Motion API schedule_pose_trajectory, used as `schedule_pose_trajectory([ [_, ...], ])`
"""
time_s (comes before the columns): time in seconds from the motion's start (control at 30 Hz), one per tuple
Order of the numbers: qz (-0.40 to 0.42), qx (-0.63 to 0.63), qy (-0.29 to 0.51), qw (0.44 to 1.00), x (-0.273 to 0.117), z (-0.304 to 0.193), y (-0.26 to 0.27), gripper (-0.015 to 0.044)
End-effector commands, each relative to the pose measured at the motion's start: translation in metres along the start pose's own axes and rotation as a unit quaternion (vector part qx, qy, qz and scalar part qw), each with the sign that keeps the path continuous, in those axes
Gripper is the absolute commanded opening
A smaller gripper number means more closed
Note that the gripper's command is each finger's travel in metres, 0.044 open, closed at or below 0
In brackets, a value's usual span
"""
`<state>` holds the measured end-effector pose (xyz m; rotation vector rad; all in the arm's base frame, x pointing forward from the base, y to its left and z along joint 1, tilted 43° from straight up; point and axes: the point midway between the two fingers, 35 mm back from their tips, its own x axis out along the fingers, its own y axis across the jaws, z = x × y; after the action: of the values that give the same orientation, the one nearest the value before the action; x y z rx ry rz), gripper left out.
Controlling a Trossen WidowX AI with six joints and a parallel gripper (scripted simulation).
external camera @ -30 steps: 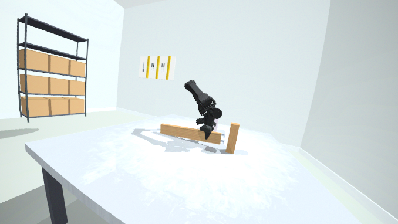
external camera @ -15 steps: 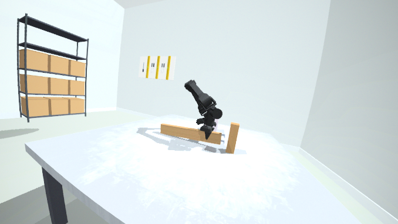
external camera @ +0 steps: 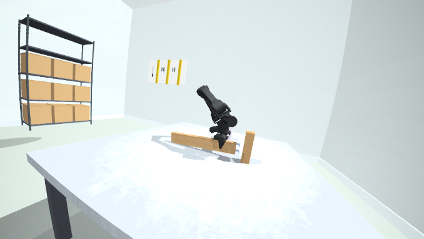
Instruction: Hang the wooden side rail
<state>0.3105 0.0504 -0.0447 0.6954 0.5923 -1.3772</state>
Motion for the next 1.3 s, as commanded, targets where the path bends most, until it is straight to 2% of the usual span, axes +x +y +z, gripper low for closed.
schedule_pose_trajectory([
  [0.0,0.006,-0.002,0.004,1.000,-0.0048,-0.0044,0.0013,0.0000],
  [1.27,0.006,-0.002,0.004,1.000,-0.0047,-0.0083,0.0011,0.0000],
])
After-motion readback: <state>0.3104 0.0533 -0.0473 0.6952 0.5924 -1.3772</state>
